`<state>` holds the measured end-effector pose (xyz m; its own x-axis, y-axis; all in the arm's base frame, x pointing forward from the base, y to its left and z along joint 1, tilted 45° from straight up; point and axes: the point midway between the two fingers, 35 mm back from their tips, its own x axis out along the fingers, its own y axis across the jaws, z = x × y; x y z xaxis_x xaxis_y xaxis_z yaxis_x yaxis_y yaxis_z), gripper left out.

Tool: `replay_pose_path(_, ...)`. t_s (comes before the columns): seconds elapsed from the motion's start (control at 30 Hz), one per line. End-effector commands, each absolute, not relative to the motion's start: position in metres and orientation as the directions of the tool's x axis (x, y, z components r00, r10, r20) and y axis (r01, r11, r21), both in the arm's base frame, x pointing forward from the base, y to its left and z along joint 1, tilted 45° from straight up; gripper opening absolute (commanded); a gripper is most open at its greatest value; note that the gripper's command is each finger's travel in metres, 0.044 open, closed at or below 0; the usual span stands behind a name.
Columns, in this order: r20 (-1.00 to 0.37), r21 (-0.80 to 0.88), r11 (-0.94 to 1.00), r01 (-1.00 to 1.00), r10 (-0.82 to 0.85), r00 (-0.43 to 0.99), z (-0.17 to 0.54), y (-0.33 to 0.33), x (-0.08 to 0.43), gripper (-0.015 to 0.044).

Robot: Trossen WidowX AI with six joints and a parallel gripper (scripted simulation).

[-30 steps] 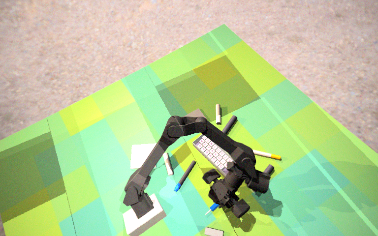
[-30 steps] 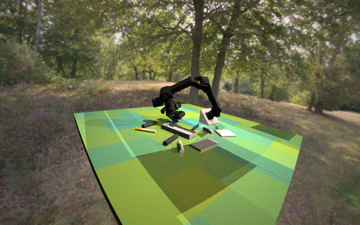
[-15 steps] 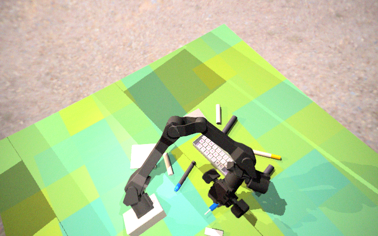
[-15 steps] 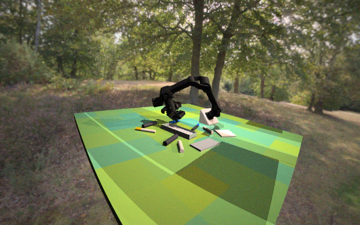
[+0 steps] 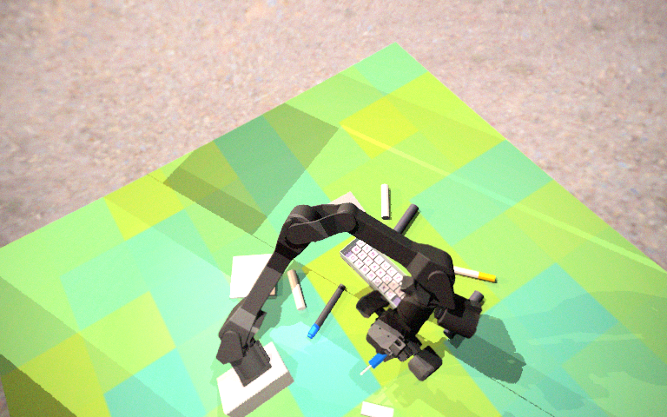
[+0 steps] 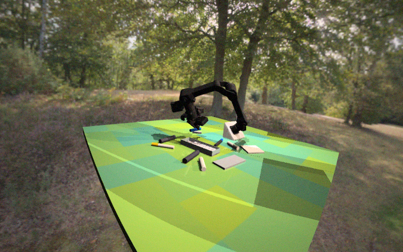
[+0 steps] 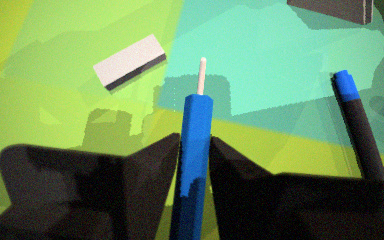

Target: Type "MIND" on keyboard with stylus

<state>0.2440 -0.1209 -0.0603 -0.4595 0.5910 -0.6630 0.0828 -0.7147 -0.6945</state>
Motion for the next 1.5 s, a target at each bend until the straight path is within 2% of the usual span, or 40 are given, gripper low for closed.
replay_pose_path(0.0, -0.672, -0.689, -0.719, 0.094, 0.584, -0.456, -0.058, -0.124, 0.246, 0.0000)
replay_pose_path(0.13, -0.668, -0.695, -0.711, 0.105, 0.585, -0.459, -0.059, -0.121, 0.245, 0.0000)
replay_pose_path(0.4, -0.731, -0.679, -0.603, 0.419, 0.504, -0.460, -0.045, -0.113, 0.260, 0.0000)
replay_pose_path(0.67, -0.781, -0.616, -0.390, 0.684, 0.418, -0.465, -0.029, -0.105, 0.272, 0.0000)
replay_pose_path(0.9, -0.824, -0.523, -0.149, 0.839, 0.342, -0.452, -0.013, -0.093, 0.282, 0.0000)
replay_pose_path(1.2, -0.872, -0.380, 0.198, 0.903, 0.248, -0.421, 0.007, -0.079, 0.293, 0.0000)
replay_pose_path(1.47, -0.910, -0.252, 0.501, 0.828, 0.169, -0.379, 0.026, -0.068, 0.304, 0.0000)
